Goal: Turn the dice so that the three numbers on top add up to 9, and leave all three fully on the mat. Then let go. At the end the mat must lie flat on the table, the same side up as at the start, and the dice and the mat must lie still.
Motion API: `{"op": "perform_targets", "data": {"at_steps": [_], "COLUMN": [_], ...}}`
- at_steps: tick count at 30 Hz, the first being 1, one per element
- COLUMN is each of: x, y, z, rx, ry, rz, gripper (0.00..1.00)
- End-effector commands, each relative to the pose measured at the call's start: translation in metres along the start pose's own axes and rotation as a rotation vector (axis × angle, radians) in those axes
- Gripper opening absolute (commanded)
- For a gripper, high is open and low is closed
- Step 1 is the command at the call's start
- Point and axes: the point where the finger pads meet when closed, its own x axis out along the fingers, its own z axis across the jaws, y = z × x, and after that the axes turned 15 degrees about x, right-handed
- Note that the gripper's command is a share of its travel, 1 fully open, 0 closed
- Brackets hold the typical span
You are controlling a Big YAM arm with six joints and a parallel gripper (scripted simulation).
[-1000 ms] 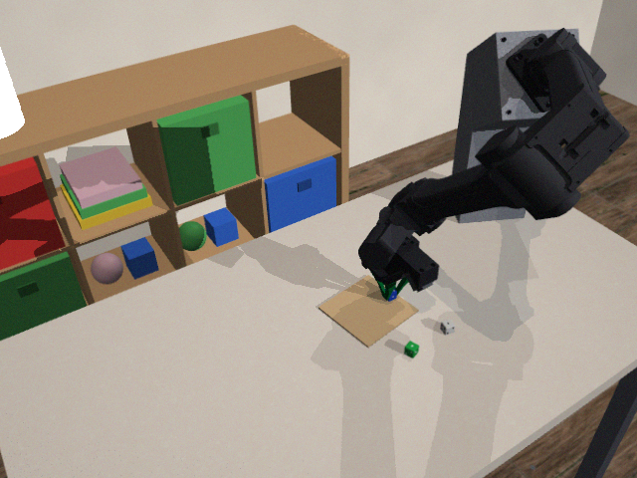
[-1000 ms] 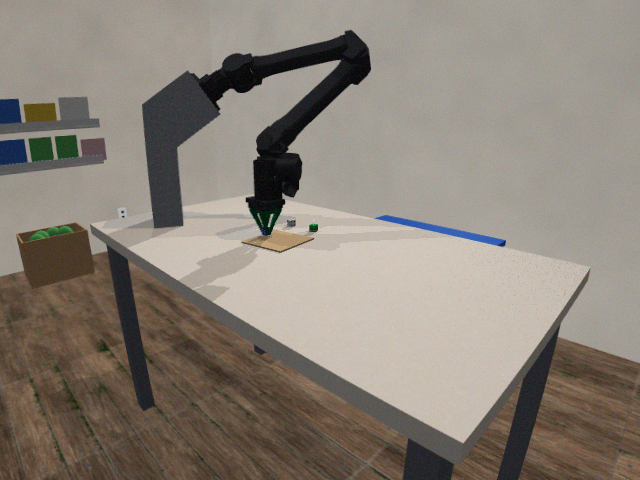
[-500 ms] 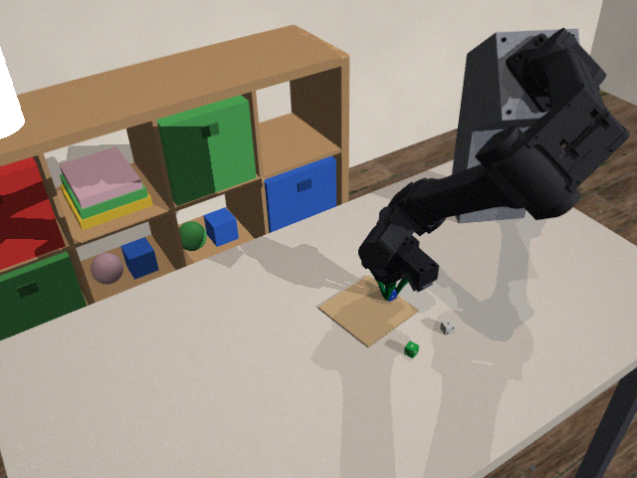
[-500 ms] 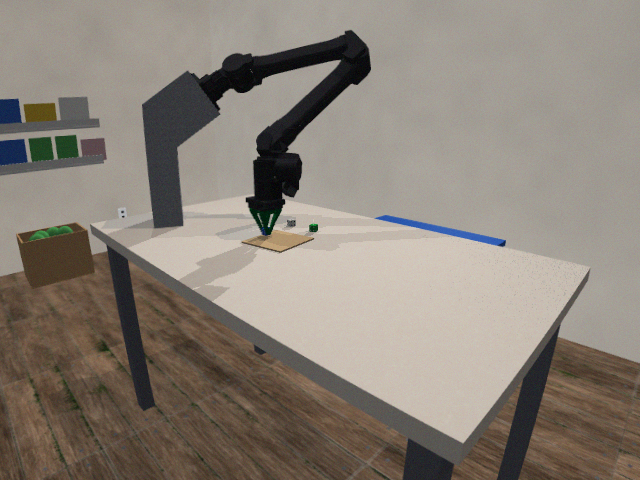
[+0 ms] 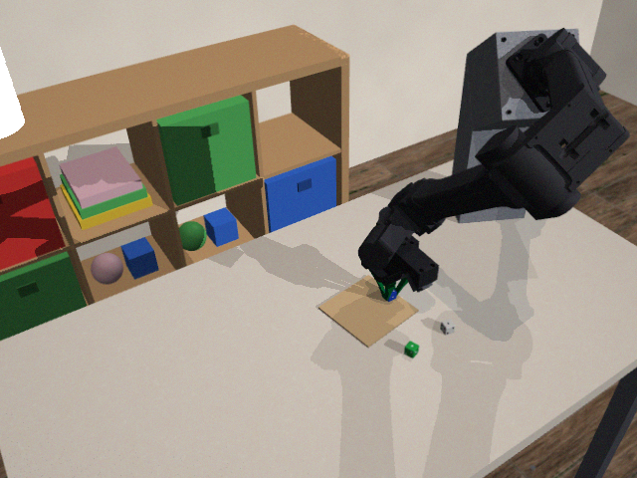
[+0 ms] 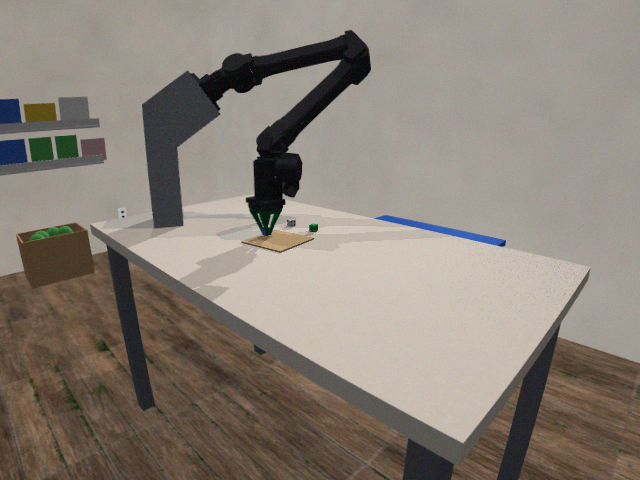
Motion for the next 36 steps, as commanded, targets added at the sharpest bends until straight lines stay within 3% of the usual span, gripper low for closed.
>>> {"op": "perform_targets", "data": {"at_steps": [1,36], "x": [-0.0114,-0.0116], "y": [-0.0007,-0.0009], "z": [-0.0113,-0.0116], "rx": [0.002,0.000], "ry": [0.026,0.026], "rz": [-0.002,-0.003], "gripper": [0.15,0.15]}}
